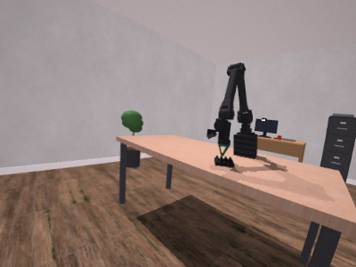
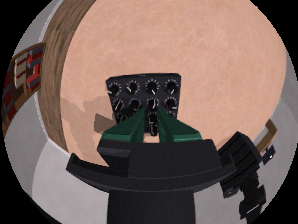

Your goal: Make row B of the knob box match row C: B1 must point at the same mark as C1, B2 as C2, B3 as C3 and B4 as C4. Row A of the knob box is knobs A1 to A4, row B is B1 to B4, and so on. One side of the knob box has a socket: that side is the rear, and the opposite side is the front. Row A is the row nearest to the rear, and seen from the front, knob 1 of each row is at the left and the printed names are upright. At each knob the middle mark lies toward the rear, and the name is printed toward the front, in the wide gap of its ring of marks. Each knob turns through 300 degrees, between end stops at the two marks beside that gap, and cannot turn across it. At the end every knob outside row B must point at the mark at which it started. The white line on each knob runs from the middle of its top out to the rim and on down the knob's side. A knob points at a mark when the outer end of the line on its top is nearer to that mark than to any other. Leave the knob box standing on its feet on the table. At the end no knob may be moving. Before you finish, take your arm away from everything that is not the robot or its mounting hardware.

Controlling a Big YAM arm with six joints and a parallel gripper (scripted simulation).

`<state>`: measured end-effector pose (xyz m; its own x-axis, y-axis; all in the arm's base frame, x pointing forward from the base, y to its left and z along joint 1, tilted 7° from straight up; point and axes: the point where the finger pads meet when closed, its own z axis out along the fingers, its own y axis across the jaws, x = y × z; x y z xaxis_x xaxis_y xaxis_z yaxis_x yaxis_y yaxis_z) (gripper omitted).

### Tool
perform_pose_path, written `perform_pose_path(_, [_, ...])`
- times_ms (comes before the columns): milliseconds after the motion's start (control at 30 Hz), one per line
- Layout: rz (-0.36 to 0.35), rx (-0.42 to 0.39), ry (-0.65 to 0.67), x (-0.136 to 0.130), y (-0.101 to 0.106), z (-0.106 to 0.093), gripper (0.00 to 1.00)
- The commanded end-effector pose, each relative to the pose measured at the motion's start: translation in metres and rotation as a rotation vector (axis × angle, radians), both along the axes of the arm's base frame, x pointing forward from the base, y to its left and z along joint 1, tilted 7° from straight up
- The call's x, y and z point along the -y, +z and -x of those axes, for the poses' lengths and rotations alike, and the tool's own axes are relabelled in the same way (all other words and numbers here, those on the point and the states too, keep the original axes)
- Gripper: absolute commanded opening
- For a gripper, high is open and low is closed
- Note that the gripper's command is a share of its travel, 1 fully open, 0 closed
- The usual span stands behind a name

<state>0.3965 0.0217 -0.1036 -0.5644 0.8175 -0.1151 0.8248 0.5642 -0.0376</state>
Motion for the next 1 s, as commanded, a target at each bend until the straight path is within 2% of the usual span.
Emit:
perform_pose_path(0, [0.003,0.007,-0.003,0.0051,-0.004,-0.004,0.18])
perform_pose_path(967, [0.004,0.002,-0.003,0.0042,-0.0052,-0.0004,0.18])
